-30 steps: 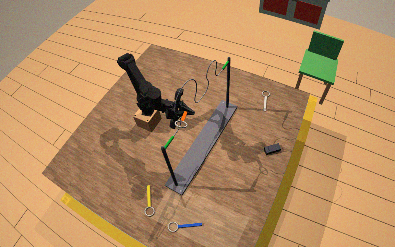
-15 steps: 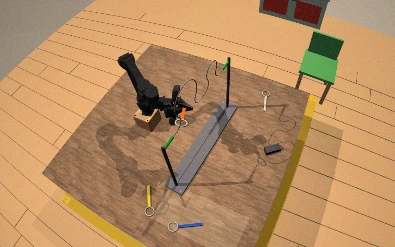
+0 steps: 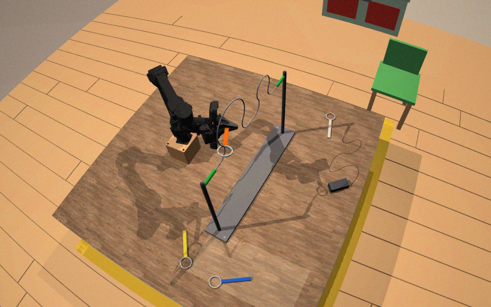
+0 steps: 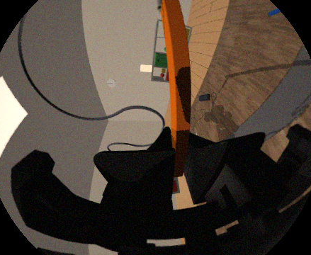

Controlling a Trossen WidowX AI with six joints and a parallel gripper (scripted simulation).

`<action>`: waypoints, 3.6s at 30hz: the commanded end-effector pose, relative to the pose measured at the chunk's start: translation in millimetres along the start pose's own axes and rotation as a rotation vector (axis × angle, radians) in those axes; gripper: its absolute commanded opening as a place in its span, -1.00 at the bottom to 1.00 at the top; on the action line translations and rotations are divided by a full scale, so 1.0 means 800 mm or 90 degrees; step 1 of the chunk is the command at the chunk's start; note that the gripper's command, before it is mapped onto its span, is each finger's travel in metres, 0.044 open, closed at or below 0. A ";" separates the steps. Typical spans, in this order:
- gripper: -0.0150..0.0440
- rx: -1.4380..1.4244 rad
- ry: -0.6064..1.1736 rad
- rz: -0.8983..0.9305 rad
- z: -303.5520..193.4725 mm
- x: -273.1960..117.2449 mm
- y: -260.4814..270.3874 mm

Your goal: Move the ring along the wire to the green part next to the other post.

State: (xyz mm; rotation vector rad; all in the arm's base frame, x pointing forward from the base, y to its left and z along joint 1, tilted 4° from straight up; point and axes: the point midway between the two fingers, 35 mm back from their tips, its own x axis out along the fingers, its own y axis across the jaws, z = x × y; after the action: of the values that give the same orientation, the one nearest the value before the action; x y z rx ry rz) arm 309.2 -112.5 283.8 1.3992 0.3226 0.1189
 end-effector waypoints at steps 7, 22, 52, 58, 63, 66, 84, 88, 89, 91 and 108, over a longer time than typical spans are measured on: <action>-1.00 0.052 0.004 0.035 0.001 -0.002 0.026; -1.00 0.151 0.006 0.088 0.006 -0.006 0.059; -1.00 0.352 0.014 0.192 0.037 -0.025 0.126; -1.00 0.361 0.015 0.195 0.043 -0.029 0.133; -1.00 0.354 0.016 0.189 0.045 -0.030 0.136; -1.00 0.345 0.016 0.183 0.046 -0.031 0.137; -1.00 0.275 0.016 0.135 0.045 -0.030 0.135; -1.00 0.259 0.016 0.124 0.045 -0.030 0.134; -1.00 0.254 0.015 0.121 0.045 -0.030 0.134; -1.00 0.246 0.015 0.115 0.045 -0.030 0.134; -1.00 0.173 0.014 0.064 0.043 -0.029 0.129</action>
State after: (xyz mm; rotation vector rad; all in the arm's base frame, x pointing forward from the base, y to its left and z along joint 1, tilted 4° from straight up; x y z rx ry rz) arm 308.7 -134.2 390.4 1.7228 0.2861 0.1792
